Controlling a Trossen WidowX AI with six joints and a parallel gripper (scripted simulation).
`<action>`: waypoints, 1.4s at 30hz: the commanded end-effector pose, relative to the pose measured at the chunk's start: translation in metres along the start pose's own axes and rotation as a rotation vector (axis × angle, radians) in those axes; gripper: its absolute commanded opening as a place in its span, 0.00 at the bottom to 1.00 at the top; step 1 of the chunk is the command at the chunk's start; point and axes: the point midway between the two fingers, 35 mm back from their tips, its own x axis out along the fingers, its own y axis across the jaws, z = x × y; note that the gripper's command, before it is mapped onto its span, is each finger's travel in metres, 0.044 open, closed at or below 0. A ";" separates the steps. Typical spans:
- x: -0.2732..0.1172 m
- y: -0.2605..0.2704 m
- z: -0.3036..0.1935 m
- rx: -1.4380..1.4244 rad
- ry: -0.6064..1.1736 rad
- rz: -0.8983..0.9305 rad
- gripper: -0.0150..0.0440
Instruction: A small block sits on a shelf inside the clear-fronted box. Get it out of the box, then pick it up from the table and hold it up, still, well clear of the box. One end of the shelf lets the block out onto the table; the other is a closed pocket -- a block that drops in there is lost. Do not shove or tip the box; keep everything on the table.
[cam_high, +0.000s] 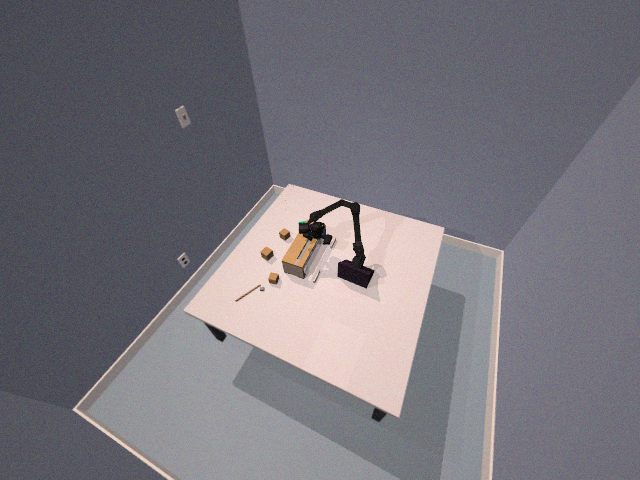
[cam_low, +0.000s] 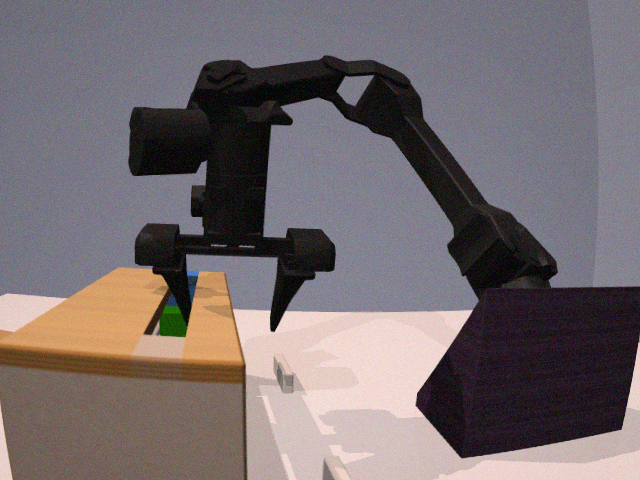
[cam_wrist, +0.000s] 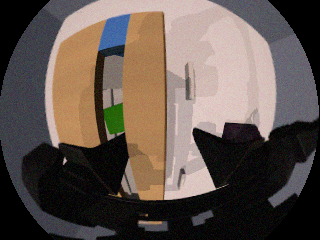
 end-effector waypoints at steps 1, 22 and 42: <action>0.002 0.000 0.010 -0.002 -0.004 0.004 0.93; 0.009 0.001 0.048 -0.002 -0.006 0.004 0.93; -0.004 0.002 0.072 -0.002 -0.002 0.003 0.93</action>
